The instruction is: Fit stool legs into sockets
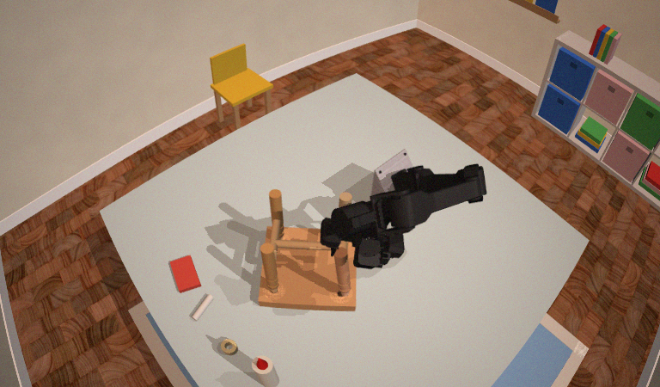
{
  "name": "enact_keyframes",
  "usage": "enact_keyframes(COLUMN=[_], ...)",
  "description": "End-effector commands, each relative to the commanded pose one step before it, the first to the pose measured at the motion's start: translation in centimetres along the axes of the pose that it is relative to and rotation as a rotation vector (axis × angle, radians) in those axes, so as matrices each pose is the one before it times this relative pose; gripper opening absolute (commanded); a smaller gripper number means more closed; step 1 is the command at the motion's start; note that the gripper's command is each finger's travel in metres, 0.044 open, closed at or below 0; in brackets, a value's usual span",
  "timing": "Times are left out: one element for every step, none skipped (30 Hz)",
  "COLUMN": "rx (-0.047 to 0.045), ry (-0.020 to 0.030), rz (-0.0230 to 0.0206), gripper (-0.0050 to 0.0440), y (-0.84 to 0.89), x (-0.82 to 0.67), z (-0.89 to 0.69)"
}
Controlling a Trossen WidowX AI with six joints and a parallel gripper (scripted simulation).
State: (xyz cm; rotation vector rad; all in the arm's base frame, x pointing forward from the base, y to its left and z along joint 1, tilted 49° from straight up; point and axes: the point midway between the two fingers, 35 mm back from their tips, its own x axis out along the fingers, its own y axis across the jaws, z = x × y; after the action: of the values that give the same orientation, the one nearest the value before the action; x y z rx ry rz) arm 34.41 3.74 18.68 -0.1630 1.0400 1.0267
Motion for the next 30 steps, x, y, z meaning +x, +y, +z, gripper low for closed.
enact_keyframes(rx=[0.00429,0.0,0.0,0.0,0.0,0.0,0.0,0.0,0.0,0.0,0.0,0.0,0.0,0.0,0.0,0.0,0.0,0.0,0.0,0.0,0.0,0.0,0.0,0.0,0.0,0.0,0.0,0.0,-0.0003,-0.00064], ry=[0.00169,0.0,0.0,0.0,0.0,0.0,0.0,0.0,0.0,0.0,0.0,0.0,0.0,0.0,0.0,0.0,0.0,0.0,0.0,0.0,0.0,0.0,0.0,0.0,0.0,0.0,0.0,0.0,-0.00049,-0.00104], rz=[0.01044,0.0,0.0,0.0,0.0,0.0,0.0,0.0,0.0,0.0,0.0,0.0,0.0,0.0,0.0,0.0,0.0,0.0,0.0,0.0,0.0,0.0,0.0,0.0,0.0,0.0,0.0,0.0,-0.00088,-0.00188], gripper=[0.044,0.044,0.044,0.044,0.044,0.044,0.044,0.044,0.044,0.044,0.044,0.044,0.044,0.044,0.044,0.044,0.044,0.044,0.044,0.044,0.044,0.044,0.044,0.044,0.044,0.044,0.044,0.044,0.044,0.044], y=[0.544,0.032,0.032,0.032,0.032,0.032,0.032,0.032,0.0,0.0,0.032,0.032,0.032,0.032,0.032,0.032,0.032,0.032,0.032,0.032,0.032,0.032,0.032,0.032,0.032,0.0,0.0,0.032,-0.106,-0.226], x=[0.061,-0.009,-0.009,-0.009,-0.009,-0.009,-0.009,-0.009,0.0,0.0,-0.009,-0.009,-0.009,-0.009,-0.009,-0.009,-0.009,-0.009,-0.009,-0.009,-0.009,-0.009,-0.009,-0.009,-0.009,0.0,0.0,-0.009,0.002,0.004], z=[-0.006,0.0,0.0,0.0,0.0,0.0,0.0,0.0,0.0,0.0,0.0,0.0,0.0,0.0,0.0,0.0,0.0,0.0,0.0,0.0,0.0,0.0,0.0,0.0,0.0,0.0,0.0,0.0,0.004,0.008])
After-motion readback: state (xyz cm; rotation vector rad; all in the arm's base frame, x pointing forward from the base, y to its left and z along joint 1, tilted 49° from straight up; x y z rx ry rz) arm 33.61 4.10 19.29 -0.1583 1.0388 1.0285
